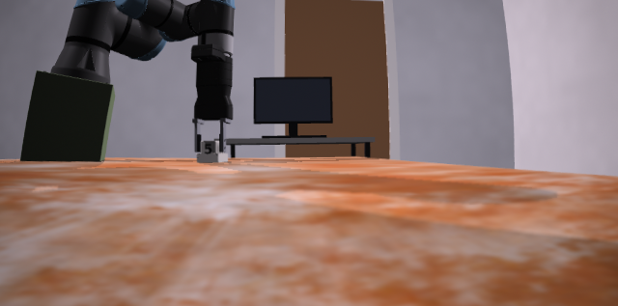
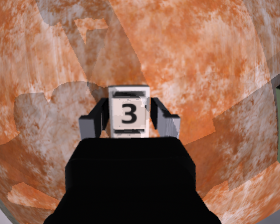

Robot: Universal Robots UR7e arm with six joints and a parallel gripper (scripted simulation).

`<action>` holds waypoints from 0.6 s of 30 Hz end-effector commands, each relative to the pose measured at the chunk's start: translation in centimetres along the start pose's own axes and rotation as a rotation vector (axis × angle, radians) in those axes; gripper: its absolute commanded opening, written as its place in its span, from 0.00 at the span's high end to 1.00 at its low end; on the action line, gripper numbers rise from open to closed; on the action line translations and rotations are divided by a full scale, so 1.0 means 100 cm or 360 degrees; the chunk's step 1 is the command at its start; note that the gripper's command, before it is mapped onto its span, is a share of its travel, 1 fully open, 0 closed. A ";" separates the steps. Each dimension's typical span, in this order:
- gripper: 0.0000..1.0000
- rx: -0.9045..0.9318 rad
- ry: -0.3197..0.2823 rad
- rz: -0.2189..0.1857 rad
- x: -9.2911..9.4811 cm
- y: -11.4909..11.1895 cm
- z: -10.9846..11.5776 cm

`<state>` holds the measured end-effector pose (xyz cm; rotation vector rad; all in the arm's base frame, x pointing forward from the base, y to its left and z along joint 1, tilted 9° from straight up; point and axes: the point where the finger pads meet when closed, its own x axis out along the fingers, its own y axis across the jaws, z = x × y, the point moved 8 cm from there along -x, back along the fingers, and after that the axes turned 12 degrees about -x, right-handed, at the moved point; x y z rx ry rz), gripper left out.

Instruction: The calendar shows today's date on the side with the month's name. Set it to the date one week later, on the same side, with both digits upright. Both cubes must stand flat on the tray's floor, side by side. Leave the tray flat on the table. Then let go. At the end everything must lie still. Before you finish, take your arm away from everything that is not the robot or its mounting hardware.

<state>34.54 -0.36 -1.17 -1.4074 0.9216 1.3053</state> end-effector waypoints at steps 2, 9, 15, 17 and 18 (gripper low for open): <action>0.10 0.0000 0.0001 -0.0001 0.000 0.000 0.000; 0.10 0.0000 0.0001 -0.0001 0.000 0.000 0.000; 0.40 0.0000 0.0001 -0.0001 0.000 0.000 0.000; 0.40 0.0000 0.0001 -0.0001 0.000 0.000 0.000; 0.40 0.0000 0.0001 -0.0001 0.000 0.000 0.000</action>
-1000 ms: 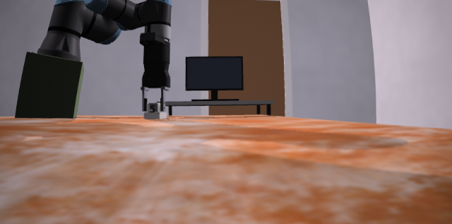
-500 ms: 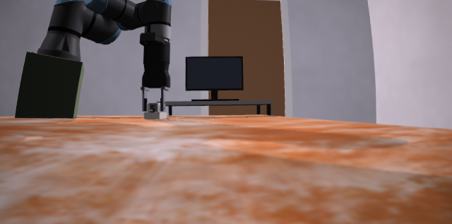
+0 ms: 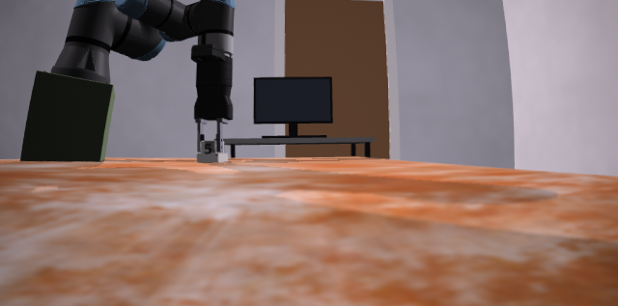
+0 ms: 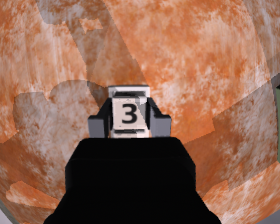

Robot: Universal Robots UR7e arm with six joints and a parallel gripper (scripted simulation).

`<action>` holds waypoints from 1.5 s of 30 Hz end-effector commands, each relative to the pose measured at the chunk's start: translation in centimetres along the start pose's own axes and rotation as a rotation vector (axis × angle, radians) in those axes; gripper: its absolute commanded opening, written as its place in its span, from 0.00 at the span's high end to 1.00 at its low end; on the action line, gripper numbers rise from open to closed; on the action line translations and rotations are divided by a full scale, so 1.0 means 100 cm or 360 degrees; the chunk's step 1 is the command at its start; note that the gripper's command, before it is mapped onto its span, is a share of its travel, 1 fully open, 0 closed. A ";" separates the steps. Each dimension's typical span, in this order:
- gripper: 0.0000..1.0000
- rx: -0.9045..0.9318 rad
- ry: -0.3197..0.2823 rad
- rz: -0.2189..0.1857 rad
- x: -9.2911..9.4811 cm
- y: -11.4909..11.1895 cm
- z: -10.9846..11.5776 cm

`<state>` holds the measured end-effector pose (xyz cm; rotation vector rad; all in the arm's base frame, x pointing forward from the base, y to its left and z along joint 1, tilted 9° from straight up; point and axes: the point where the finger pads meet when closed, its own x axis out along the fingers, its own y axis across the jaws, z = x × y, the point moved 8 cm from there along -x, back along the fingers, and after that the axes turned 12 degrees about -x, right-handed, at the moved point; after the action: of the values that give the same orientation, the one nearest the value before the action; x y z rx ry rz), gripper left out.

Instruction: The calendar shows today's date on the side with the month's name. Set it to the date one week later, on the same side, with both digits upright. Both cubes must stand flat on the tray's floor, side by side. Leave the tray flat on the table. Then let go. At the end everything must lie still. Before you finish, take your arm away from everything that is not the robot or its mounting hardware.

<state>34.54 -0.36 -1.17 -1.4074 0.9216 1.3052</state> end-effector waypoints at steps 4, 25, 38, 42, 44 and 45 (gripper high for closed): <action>0.40 0.0000 0.0001 -0.0001 0.000 0.000 0.000; 0.40 0.0000 0.0001 -0.0001 0.000 0.000 0.000; 0.40 0.0000 0.0001 -0.0001 -0.002 0.000 0.000; 0.40 0.0000 0.0001 -0.0001 -0.005 0.000 0.000; 0.40 0.0000 0.0001 -0.0001 -0.007 0.000 0.000; 0.40 0.0000 0.0001 -0.0001 -0.009 0.000 0.000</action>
<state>34.48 -0.39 -0.80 -1.4070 0.9218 1.3057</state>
